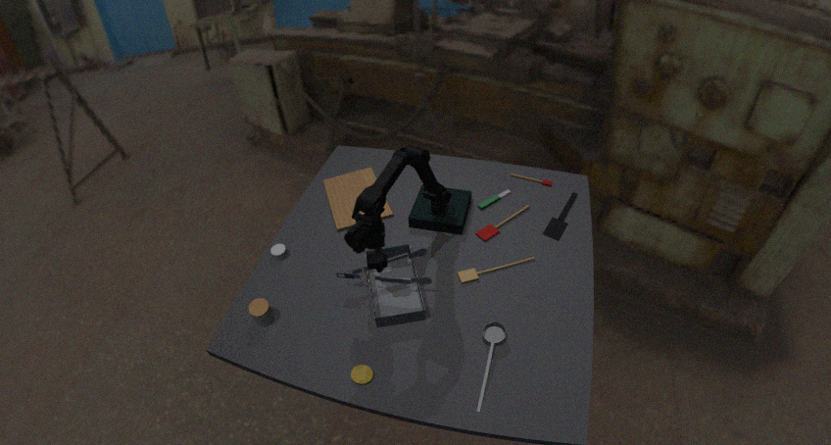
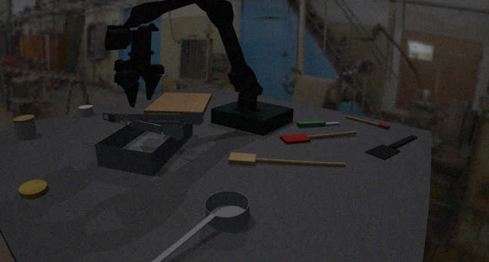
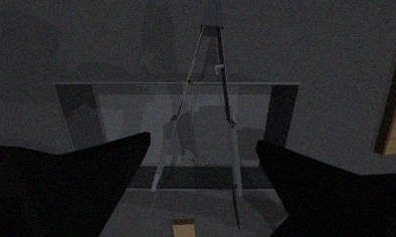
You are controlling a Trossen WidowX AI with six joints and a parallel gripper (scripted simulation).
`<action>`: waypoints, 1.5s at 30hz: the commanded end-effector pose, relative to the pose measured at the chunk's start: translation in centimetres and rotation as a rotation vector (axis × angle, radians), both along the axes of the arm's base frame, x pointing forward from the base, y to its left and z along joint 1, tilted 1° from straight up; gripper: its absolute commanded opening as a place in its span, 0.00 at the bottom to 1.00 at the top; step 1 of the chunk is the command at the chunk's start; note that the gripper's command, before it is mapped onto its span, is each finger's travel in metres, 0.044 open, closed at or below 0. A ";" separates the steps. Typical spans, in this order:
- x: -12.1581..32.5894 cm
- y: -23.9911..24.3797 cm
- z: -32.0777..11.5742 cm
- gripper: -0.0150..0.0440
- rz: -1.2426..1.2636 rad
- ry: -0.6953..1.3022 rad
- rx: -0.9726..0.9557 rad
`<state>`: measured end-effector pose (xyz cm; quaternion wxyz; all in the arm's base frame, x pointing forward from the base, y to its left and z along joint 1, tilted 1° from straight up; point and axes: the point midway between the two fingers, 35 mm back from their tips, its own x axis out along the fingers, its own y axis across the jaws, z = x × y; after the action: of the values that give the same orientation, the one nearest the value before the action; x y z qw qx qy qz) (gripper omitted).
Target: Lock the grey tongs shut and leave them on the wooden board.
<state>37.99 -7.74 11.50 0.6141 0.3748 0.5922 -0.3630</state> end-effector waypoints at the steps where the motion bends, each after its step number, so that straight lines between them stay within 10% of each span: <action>1: 0.0 0.1 -0.7 1.00 0.000 0.004 0.005; 45: 0.3 0.1 -7.9 1.00 0.000 0.004 0.006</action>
<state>38.40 -7.75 4.09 0.6141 0.3742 0.5928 -0.3625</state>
